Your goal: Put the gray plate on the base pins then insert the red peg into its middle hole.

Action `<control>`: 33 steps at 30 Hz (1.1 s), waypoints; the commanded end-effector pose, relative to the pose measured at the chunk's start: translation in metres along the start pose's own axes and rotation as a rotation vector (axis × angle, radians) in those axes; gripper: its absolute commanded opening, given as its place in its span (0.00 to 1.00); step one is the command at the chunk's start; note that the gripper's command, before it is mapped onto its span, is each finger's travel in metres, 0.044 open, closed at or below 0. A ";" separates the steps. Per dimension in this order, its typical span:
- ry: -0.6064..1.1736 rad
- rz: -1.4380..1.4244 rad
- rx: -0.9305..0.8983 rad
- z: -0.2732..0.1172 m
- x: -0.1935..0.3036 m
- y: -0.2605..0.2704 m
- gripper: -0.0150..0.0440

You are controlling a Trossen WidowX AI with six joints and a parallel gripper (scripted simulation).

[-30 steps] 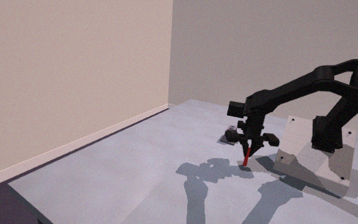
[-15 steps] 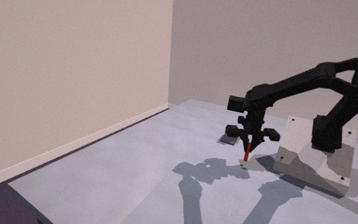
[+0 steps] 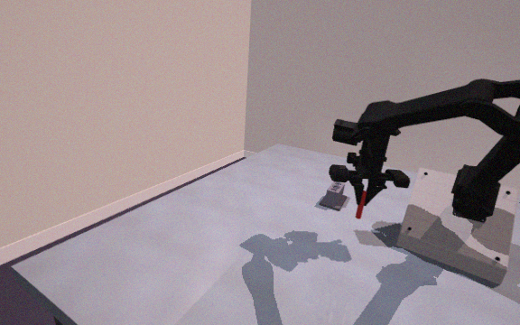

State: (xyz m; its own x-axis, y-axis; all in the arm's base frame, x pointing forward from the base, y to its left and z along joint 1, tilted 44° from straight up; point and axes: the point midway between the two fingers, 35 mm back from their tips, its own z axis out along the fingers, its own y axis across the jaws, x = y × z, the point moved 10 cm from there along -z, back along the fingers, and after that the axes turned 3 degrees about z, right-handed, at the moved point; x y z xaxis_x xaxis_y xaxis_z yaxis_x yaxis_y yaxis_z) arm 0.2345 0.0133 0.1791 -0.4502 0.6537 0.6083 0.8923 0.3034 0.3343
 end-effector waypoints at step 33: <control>-0.013 -0.003 0.001 -0.015 -0.077 0.031 0.25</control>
State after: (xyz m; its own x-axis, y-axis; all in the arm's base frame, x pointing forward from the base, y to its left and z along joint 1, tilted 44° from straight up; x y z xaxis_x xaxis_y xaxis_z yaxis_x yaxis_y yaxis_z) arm 0.2889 -0.0302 0.1573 -0.4491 0.6578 0.6046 0.8927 0.3024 0.3341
